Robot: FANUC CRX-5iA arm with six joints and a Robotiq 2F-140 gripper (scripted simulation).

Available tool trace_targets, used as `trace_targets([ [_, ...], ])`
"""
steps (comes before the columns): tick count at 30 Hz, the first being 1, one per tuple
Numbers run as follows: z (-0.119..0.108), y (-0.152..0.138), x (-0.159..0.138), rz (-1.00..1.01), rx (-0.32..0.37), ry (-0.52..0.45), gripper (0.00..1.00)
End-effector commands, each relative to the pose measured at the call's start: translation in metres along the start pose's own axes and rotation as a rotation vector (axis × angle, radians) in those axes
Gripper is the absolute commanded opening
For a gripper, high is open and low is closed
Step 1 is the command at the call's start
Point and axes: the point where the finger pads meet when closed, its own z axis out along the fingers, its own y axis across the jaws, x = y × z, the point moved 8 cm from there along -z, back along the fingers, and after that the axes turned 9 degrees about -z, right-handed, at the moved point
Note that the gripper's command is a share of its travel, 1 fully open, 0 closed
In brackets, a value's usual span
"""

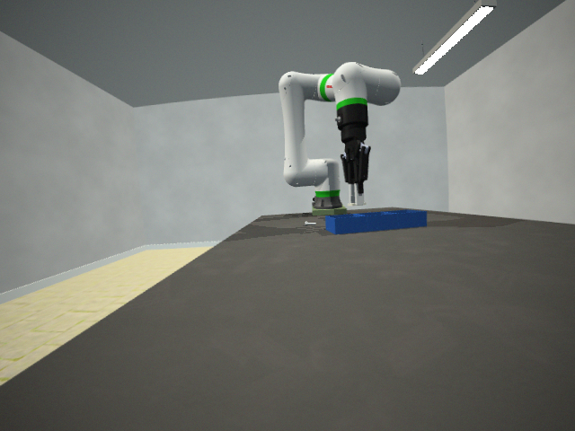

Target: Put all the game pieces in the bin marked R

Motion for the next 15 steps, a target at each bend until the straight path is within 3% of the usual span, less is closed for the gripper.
trace_targets([
  [1, 0.000, 0.011, -0.018, -0.001, 0.000, 0.001, 0.13],
  [7, 0.000, 0.021, -0.035, -0.001, 0.000, 0.001, 0.13],
  [11, 0.000, 0.033, -0.056, 0.179, 0.000, 0.001, 0.13],
  [15, 0.000, 0.045, -0.077, 0.186, 0.000, 0.001, 0.13],
])
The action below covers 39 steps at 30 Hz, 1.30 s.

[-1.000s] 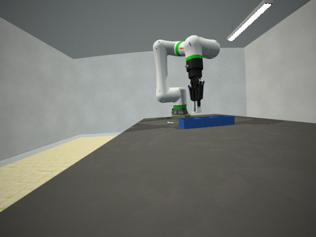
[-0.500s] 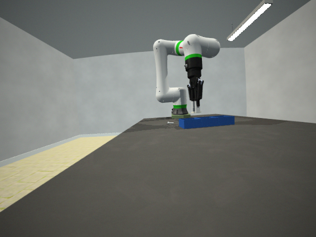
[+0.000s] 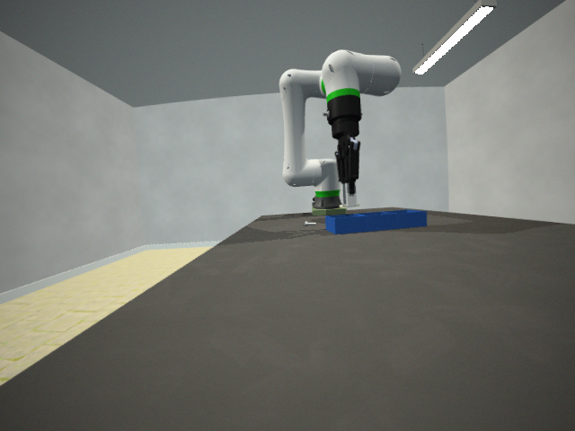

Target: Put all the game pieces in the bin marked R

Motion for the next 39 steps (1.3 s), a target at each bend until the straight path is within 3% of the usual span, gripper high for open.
trace_targets([
  [1, 0.000, 0.016, -0.018, 0.015, 0.004, 0.000, 0.13],
  [6, 0.000, 0.034, -0.040, 0.015, 0.004, 0.000, 0.13],
  [21, 0.000, 0.034, -0.039, 0.015, 0.004, 0.000, 0.13],
  [39, 0.028, 0.033, -0.039, 0.015, 0.004, 0.000, 0.13],
])
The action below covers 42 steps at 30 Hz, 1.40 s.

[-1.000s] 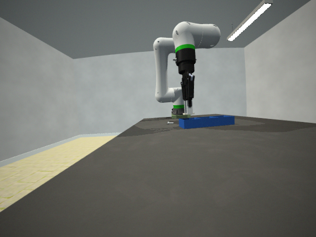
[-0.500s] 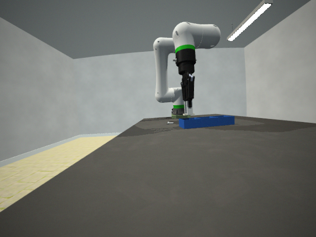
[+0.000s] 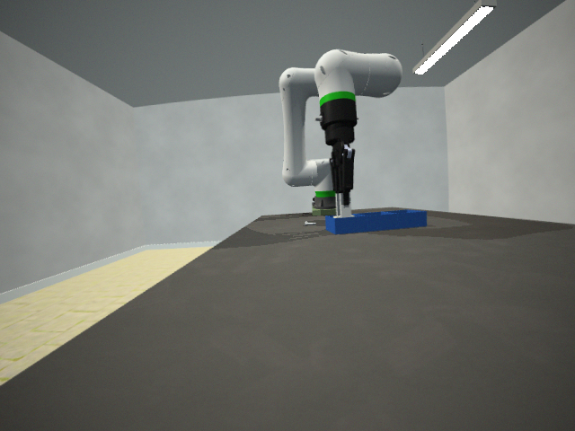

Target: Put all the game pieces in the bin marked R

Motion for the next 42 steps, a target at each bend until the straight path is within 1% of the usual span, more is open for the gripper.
trace_targets([
  [1, 0.001, 0.000, 0.000, 0.000, 0.000, 0.000, 0.13],
  [11, 0.001, 0.000, 0.000, 0.000, 0.000, 0.000, 0.13],
  [12, 0.001, 0.000, 0.000, 0.000, 0.000, 0.000, 0.19],
  [29, 0.001, 0.000, 0.000, 0.000, 0.000, 0.000, 0.19],
  [35, -0.028, 0.000, 0.000, 0.000, 0.000, 0.000, 0.19],
  [41, -0.028, 0.000, 0.001, 0.000, 0.000, 0.000, 0.19],
  [42, -0.032, 0.000, 0.001, 0.000, 0.000, 0.000, 1.00],
])
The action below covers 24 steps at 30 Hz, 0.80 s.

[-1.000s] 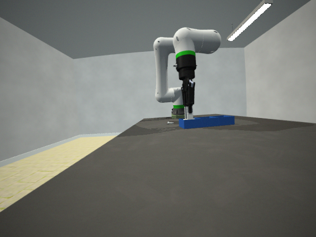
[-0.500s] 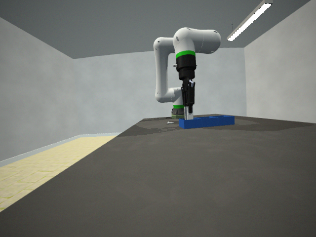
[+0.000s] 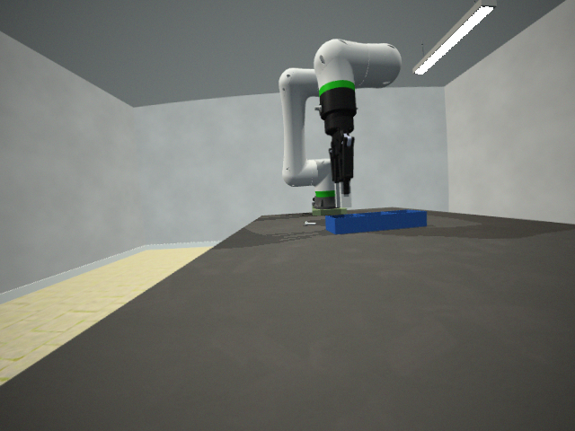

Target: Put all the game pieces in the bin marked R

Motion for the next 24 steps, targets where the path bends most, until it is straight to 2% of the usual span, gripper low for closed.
trace_targets([
  [1, -0.008, 0.000, 0.000, 0.000, 0.000, 0.000, 1.00],
  [24, -0.092, 0.000, 0.000, 0.000, 0.000, 0.000, 1.00],
])
